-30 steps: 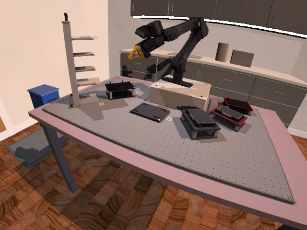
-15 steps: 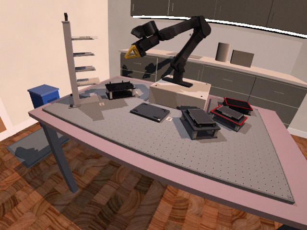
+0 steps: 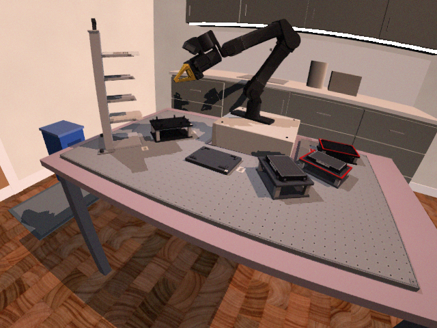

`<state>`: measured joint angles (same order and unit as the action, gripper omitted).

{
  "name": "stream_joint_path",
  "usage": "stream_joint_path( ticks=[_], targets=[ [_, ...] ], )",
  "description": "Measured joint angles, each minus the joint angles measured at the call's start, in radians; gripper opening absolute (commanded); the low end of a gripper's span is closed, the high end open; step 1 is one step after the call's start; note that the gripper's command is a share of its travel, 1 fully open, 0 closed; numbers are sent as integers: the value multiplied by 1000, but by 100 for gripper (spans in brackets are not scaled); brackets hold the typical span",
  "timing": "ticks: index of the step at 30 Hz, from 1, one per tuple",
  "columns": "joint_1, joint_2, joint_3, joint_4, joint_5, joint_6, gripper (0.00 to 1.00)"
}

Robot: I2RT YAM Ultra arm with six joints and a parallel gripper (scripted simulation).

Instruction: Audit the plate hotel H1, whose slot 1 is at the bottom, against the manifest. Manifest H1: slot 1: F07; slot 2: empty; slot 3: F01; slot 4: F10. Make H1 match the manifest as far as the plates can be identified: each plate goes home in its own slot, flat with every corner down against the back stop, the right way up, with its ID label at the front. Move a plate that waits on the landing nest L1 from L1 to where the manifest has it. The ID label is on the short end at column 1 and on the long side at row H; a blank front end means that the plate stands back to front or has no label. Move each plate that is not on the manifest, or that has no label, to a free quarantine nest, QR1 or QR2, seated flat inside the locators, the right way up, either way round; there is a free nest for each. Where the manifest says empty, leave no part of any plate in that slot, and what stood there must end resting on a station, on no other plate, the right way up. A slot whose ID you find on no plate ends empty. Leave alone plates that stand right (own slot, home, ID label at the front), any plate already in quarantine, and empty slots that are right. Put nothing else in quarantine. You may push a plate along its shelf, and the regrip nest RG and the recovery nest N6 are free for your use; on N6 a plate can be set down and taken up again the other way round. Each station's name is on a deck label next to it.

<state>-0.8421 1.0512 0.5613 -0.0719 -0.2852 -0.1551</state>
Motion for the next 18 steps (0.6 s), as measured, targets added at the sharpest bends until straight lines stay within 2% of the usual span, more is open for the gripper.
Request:
stream_joint_path(
  ticks=[12, 13, 18],
  targets=[
    [-180, 90, 51, 0, -142, -100, 0],
    [-187, 93, 53, 0, -148, -105, 100],
    [-193, 87, 90, -34, -172, -122, 100]
  ],
)
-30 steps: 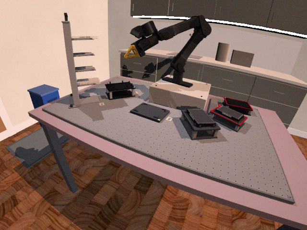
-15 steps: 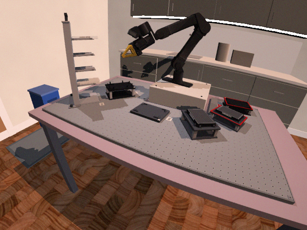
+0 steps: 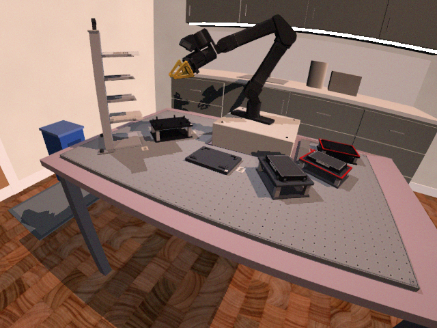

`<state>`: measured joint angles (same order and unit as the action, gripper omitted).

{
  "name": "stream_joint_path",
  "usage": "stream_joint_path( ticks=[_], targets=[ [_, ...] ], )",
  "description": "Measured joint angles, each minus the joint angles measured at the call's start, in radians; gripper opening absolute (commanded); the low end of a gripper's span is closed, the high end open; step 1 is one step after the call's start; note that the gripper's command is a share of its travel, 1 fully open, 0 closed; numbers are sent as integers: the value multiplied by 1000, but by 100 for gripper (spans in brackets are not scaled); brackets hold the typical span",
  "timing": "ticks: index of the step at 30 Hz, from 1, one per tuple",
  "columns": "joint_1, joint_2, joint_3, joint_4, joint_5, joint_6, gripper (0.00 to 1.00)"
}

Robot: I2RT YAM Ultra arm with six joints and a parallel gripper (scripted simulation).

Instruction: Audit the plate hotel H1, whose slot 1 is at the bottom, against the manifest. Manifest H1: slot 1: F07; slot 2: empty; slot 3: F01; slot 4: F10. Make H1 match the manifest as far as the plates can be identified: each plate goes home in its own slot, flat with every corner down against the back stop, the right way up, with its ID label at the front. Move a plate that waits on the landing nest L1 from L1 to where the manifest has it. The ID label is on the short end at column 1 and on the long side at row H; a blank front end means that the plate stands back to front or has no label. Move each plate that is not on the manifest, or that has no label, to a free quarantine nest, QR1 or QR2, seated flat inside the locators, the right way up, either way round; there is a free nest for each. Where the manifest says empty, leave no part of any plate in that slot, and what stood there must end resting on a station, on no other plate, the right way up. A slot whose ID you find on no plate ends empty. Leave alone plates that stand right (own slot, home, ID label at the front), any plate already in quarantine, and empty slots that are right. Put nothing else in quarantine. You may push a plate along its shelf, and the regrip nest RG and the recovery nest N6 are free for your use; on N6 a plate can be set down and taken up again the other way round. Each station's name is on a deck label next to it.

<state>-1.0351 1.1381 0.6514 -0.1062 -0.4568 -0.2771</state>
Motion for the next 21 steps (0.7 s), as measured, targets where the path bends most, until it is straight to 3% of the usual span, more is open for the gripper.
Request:
stream_joint_path(
  ticks=[21],
  targets=[
    [-13, -26, 247, -243, -22, -16, 100]
  ],
)
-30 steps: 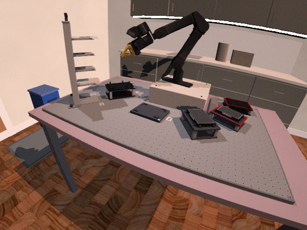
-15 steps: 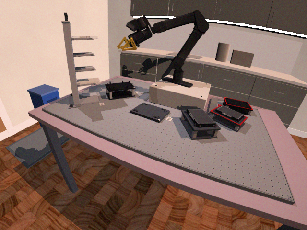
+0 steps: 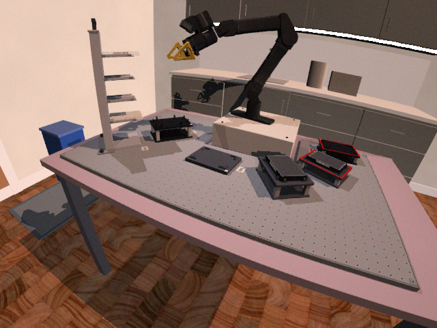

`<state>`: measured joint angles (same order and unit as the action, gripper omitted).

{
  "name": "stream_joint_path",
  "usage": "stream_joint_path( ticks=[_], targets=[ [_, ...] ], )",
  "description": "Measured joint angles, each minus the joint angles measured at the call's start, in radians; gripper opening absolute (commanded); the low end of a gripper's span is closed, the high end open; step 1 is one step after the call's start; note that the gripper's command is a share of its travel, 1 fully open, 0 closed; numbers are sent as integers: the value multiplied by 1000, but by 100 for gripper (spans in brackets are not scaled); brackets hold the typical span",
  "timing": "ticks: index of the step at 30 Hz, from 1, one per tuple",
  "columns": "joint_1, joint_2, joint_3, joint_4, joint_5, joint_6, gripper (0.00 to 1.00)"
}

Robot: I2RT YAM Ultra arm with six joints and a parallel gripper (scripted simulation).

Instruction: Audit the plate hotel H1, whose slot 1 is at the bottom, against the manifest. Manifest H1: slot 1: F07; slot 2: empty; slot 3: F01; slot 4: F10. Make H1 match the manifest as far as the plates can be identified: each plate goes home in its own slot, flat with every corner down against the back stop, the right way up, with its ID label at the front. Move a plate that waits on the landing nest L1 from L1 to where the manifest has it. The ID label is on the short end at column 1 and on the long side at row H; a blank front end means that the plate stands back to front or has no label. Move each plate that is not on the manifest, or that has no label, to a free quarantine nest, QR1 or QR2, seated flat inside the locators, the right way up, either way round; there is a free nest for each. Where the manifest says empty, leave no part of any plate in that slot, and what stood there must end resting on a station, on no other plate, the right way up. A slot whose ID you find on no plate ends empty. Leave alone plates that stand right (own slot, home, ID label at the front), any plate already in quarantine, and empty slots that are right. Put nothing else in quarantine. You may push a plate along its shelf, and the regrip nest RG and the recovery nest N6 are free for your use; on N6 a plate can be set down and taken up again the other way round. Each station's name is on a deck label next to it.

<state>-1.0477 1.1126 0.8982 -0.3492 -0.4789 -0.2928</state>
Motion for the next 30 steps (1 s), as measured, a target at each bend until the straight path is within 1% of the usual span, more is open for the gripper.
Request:
stream_joint_path(
  ticks=[6, 9, 13, 23, 25, 30],
  targets=[
    [-4, 10, 85, -73, -3, -2, 100],
    [-5, 11, 111, -95, -5, -3, 100],
    [-7, 22, 154, -146, -6, -5, 100],
    [-13, 53, 310, -257, -11, -8, 100],
    [-13, 53, 323, -266, -12, -9, 100],
    [-13, 54, 324, -288, -13, -10, 100]
  ],
)
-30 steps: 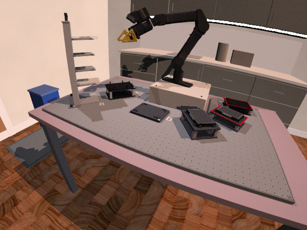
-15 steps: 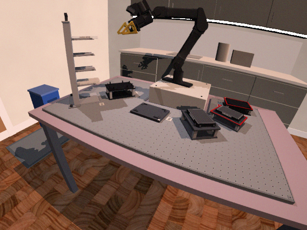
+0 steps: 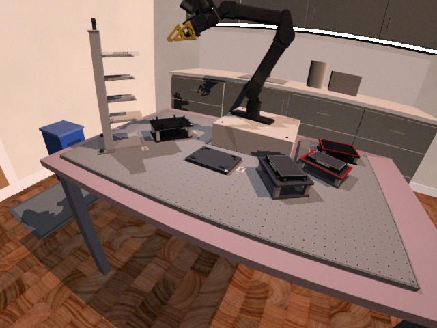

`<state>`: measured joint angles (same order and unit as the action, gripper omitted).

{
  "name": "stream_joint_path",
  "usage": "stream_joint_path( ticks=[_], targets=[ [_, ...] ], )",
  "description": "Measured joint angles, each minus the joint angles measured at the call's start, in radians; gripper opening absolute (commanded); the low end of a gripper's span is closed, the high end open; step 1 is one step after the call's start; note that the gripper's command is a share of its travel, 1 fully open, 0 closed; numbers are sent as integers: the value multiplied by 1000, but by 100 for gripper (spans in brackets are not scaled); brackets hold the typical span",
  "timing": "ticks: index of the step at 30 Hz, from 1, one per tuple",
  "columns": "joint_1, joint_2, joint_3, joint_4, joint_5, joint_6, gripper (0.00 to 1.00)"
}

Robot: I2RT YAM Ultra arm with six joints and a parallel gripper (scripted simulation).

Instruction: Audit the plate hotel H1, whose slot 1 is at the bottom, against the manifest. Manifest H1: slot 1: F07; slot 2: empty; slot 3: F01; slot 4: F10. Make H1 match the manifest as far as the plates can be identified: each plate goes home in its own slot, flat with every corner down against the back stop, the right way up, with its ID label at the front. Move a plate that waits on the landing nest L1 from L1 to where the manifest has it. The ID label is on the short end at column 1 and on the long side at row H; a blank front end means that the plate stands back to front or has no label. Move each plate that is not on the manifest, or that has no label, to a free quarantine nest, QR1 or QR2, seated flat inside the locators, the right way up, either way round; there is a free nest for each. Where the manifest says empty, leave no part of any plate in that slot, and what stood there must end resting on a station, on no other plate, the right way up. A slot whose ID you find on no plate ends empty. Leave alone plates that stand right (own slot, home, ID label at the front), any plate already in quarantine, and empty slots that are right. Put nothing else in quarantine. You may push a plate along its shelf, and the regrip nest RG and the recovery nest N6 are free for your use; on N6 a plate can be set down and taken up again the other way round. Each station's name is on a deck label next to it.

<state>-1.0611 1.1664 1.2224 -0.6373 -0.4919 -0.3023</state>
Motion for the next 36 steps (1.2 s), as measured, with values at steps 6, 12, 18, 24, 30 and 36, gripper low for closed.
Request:
stream_joint_path(
  ticks=[6, 12, 18, 24, 30, 36],
  targets=[
    [0, 0, 0, -10, 0, 0, 100],
    [0, 0, 0, -11, 0, 0, 100],
    [0, 0, 0, -13, 0, 0, 100],
    [0, 0, 0, -13, 0, 0, 100],
    [0, 0, 0, -13, 0, 0, 100],
    [0, 0, 0, -13, 0, 0, 100]
  ],
)
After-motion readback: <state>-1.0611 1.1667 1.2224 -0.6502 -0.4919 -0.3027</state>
